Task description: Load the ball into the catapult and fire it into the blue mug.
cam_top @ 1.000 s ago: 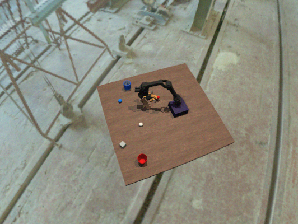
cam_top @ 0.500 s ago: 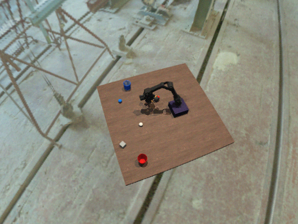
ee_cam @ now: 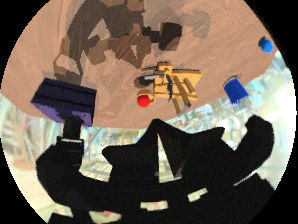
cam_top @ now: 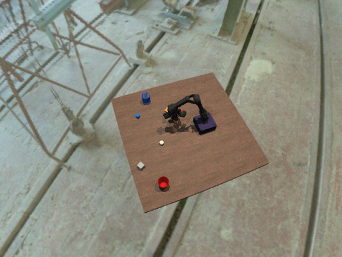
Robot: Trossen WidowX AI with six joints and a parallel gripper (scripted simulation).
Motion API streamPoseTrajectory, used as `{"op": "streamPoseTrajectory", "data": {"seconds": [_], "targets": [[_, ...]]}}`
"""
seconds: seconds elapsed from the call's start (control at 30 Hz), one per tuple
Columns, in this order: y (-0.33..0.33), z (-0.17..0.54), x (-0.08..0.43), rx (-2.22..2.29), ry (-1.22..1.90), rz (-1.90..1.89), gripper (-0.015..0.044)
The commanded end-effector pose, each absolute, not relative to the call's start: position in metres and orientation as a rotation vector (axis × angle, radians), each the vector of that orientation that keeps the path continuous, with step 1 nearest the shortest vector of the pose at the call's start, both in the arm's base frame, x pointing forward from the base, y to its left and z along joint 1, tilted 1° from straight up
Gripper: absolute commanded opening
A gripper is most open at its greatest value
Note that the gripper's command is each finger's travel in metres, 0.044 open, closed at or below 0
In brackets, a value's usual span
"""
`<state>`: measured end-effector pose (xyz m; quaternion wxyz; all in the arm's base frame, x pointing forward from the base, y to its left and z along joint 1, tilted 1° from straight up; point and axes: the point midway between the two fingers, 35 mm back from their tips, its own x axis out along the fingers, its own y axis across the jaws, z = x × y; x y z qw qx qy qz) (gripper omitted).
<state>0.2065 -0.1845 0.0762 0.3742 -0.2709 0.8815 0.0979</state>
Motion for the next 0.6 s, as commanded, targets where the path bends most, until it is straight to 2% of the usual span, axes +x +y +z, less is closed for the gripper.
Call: {"op": "streamPoseTrajectory", "data": {"seconds": [0.0, 0.57], "targets": [[-0.184, 0.070, 0.206, -0.701, 2.264, 0.259, 0.0000], [-0.184, 0.042, 0.209, -0.701, 2.264, 0.259, 0.0000]]}}
